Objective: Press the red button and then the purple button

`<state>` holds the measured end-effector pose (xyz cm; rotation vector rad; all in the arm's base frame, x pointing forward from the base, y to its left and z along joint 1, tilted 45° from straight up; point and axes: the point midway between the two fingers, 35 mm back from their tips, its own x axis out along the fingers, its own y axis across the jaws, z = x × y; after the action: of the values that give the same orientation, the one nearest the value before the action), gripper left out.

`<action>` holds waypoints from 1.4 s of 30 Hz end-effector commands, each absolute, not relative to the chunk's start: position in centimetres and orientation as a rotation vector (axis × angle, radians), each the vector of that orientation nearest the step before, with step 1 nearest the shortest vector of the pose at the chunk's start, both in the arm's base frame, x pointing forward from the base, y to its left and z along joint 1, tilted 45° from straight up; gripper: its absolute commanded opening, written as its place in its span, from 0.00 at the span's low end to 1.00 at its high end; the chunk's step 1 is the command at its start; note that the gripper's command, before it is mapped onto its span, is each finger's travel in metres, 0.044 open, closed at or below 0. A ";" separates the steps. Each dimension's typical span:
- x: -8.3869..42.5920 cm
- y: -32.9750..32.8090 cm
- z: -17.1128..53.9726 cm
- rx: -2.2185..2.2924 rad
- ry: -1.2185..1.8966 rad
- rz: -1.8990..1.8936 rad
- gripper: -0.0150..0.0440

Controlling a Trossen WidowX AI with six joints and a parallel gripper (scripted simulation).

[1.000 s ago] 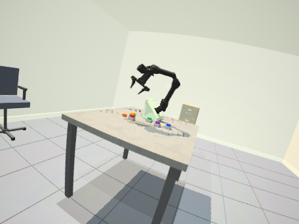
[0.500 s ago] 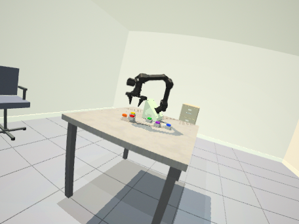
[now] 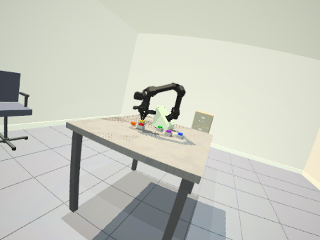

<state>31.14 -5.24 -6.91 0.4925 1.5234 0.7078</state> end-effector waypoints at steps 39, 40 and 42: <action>30.9 -2.9 -9.3 0.501 1.519 0.706 0.29; 30.9 -2.9 -9.3 0.501 1.519 0.706 0.29; 30.9 -2.9 -9.3 0.501 1.519 0.706 0.29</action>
<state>30.91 -2.96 -9.24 0.4934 1.5192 0.7075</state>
